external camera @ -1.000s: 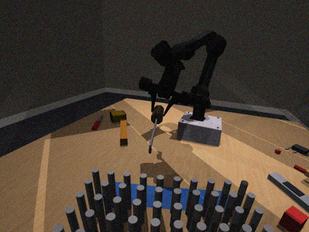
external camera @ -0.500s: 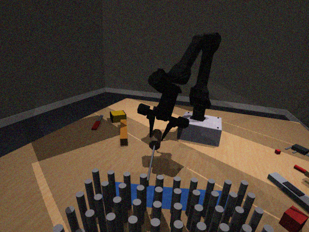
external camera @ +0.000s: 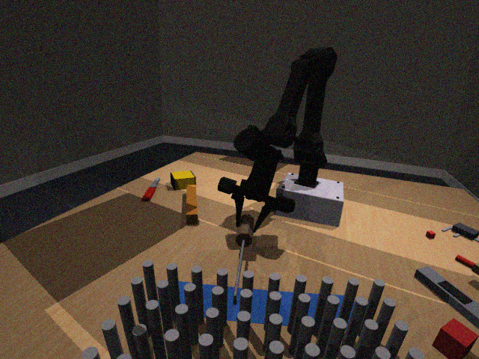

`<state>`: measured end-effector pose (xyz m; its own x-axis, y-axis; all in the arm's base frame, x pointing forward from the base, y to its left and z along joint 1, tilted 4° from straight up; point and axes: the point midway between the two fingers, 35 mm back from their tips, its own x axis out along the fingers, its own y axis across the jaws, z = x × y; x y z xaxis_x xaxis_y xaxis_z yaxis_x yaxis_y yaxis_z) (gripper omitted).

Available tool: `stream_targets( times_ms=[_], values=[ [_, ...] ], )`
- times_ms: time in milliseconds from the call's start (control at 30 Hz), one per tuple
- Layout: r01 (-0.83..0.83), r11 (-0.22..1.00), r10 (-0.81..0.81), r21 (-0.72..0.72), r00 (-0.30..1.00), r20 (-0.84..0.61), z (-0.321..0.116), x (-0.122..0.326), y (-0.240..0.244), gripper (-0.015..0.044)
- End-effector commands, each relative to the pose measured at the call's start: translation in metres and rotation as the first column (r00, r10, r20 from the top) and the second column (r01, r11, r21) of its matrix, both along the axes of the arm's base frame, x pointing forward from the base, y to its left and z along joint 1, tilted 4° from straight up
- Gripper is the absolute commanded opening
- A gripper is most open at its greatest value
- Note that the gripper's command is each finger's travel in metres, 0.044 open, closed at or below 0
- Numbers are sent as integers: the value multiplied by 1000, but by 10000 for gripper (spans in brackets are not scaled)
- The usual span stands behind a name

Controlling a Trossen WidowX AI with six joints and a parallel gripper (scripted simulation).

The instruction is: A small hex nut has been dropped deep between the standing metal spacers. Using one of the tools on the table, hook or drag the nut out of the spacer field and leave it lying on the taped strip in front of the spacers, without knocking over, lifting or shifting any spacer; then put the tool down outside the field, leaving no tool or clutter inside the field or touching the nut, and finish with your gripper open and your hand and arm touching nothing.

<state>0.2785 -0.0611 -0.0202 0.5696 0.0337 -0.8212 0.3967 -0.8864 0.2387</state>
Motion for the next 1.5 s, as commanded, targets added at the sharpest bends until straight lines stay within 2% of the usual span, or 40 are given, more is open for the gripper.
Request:
stream_targets(
  times_ms=[0,1467],
  values=[
    [0,1000,0,6,1000,2,-2,3,2,0],
    [2,1000,-2,9,1000,3,-3,36,15,0]
  ],
)
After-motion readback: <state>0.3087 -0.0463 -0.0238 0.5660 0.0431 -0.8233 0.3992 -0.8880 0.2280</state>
